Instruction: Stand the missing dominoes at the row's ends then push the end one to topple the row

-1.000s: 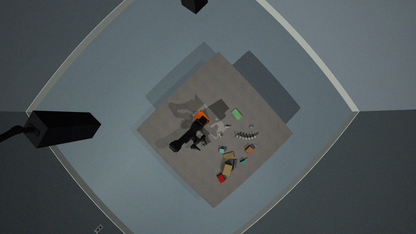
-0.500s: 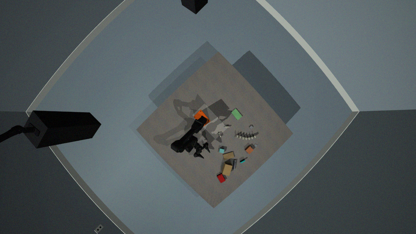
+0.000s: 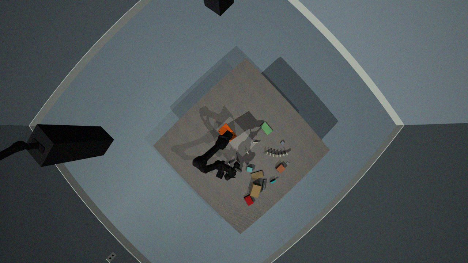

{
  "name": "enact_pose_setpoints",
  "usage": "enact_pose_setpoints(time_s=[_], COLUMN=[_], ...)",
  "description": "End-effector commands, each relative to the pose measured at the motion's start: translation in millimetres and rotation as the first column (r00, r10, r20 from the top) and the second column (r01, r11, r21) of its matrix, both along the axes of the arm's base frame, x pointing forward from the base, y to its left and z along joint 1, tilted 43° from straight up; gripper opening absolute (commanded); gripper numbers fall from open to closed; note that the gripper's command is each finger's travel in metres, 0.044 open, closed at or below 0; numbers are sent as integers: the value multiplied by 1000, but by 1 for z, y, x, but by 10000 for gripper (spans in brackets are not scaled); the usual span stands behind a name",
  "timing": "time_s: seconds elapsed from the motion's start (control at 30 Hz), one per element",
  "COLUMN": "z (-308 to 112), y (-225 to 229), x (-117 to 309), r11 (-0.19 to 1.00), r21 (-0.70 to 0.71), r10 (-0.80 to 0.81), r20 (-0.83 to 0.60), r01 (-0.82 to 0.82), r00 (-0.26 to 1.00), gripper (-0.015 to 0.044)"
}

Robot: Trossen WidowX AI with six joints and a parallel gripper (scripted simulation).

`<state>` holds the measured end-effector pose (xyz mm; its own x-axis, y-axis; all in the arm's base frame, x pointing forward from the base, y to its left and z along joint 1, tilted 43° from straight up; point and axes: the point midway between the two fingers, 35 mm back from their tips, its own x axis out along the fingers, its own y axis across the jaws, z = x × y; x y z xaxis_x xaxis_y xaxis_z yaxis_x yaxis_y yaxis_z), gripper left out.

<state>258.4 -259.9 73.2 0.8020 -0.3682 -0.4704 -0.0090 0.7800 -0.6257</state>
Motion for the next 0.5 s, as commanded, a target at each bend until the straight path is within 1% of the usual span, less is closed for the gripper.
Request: enact_pose_setpoints(time_s=[0.0,0.07,0.23,0.3,0.47], z=[-15,-4,12,19,29], y=[33,39,53,57,63], x=[-18,-25,-48,-55,-68], r11=[975,947,896,875,845], r21=[-165,-220,-213,-198,-161], r10=[2,-20,-46,-59,-77], r20=[-656,-767,-917,-949,-980], r01=[-147,-233,-391,-441,-509], r00=[755,641,395,310,183], gripper=[440,440,440,440,440])
